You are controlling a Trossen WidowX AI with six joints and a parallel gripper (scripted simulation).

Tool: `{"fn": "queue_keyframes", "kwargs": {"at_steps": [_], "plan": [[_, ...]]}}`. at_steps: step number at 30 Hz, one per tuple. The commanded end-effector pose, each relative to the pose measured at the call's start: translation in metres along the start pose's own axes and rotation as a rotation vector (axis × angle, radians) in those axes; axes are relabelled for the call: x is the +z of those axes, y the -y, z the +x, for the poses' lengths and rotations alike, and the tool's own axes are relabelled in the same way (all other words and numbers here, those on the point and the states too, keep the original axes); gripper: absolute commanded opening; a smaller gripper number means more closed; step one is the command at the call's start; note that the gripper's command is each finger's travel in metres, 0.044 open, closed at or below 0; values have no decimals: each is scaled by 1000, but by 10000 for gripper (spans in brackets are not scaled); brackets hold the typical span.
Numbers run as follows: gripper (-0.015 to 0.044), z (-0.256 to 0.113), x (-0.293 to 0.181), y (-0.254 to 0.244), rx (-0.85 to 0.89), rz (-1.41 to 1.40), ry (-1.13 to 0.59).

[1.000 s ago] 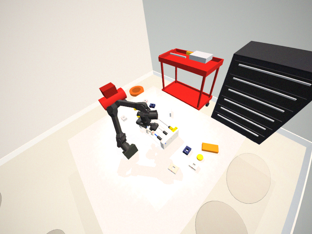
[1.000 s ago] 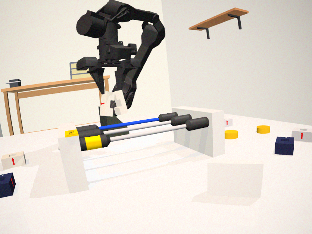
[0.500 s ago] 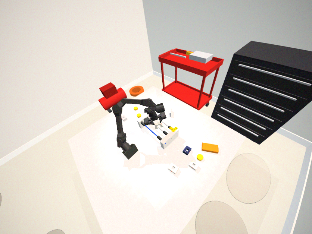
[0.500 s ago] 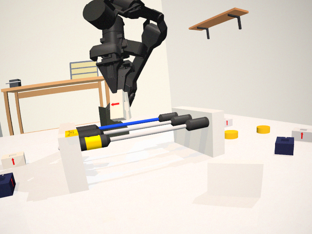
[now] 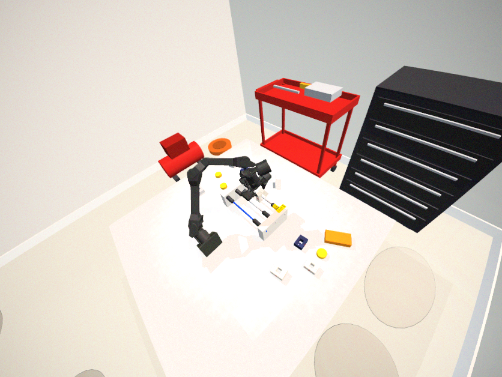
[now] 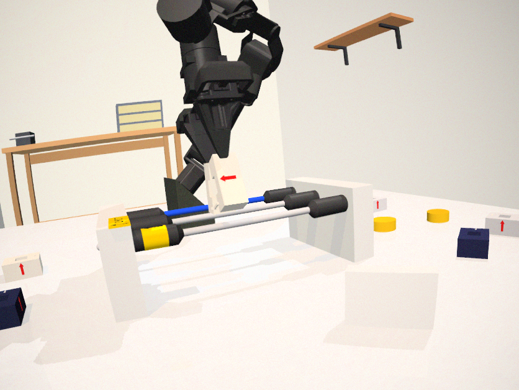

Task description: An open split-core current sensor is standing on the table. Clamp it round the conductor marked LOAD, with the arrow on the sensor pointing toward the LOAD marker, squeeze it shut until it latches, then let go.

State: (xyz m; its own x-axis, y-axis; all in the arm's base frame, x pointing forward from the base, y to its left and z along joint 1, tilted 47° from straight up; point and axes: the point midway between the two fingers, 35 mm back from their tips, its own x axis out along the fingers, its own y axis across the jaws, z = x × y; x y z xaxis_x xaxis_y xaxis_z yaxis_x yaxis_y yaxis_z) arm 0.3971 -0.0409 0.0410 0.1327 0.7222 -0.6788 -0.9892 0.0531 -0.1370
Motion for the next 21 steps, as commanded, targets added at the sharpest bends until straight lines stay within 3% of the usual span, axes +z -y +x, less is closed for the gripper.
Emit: {"fn": "queue_keyframes", "kwargs": {"at_steps": [1, 21], "plan": [[0, 4, -2, 2, -6, -18, 6], [0, 36, -1, 3, -7, -18, 6]]}}
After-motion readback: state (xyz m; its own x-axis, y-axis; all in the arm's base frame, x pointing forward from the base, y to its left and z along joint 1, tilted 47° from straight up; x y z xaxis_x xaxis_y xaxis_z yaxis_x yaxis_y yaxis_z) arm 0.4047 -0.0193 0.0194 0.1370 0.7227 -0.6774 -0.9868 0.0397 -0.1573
